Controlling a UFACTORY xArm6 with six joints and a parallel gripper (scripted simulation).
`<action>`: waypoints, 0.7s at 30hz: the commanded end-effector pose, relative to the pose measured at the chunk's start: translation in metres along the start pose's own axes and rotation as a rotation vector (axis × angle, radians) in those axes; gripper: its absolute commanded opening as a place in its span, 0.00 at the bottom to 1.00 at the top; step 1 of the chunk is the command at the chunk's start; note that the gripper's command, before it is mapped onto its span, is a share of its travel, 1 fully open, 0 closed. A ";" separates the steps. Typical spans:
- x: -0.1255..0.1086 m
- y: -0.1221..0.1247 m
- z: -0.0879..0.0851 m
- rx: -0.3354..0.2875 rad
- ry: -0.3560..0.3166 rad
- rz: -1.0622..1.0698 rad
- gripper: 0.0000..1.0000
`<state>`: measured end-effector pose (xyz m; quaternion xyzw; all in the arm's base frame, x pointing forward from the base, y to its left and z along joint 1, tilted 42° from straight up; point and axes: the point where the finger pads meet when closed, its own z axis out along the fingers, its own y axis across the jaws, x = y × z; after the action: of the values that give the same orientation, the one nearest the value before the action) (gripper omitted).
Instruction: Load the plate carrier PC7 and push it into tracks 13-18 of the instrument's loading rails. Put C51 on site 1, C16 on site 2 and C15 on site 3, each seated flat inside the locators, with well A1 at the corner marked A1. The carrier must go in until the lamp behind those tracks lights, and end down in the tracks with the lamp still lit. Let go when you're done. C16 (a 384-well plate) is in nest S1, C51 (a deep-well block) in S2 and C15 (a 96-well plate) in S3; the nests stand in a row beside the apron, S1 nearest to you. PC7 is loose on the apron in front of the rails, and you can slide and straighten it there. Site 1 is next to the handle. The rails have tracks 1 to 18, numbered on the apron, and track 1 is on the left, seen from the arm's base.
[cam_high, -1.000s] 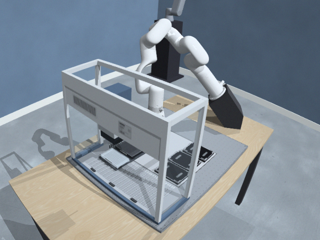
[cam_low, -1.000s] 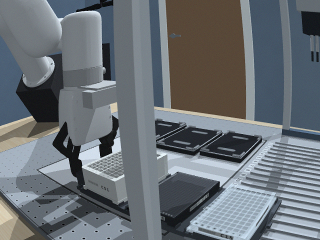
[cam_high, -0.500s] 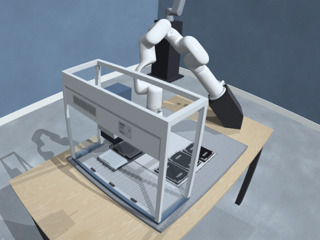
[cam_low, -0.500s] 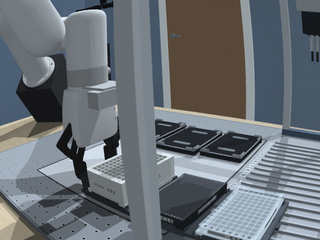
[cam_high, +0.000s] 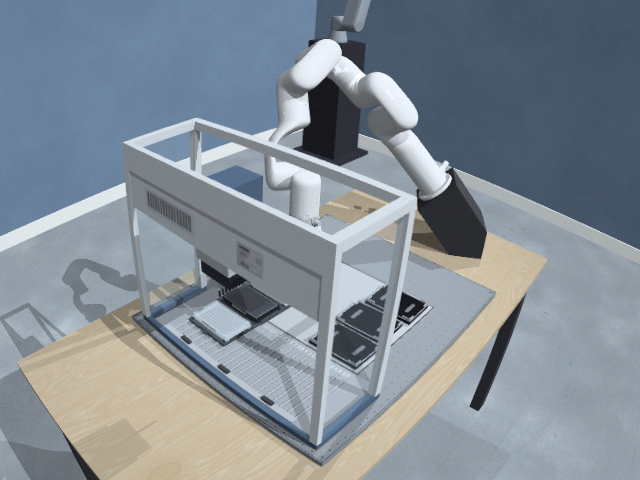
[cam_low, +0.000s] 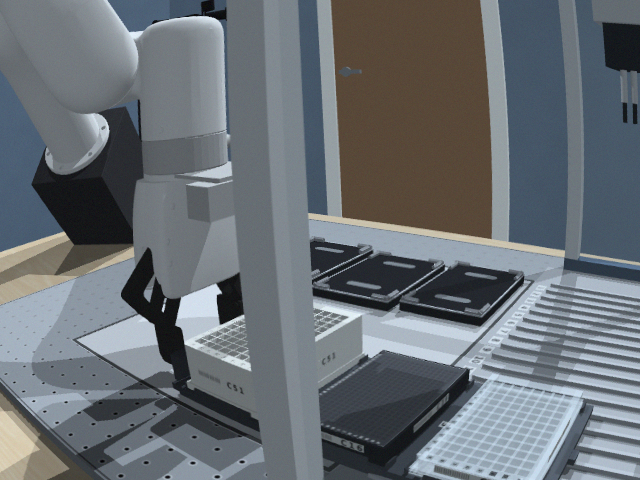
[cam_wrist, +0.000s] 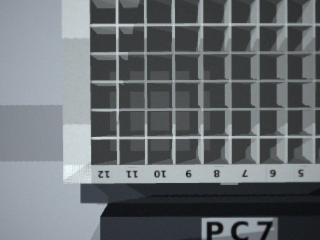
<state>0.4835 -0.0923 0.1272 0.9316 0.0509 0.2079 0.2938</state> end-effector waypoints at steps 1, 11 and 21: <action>0.004 0.000 -0.001 0.000 0.002 0.000 0.82; 0.014 0.000 -0.001 0.000 0.002 0.000 0.82; 0.022 0.000 -0.001 0.000 0.003 0.000 0.82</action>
<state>0.4993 -0.0885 0.1334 0.9316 0.0508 0.2077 0.2939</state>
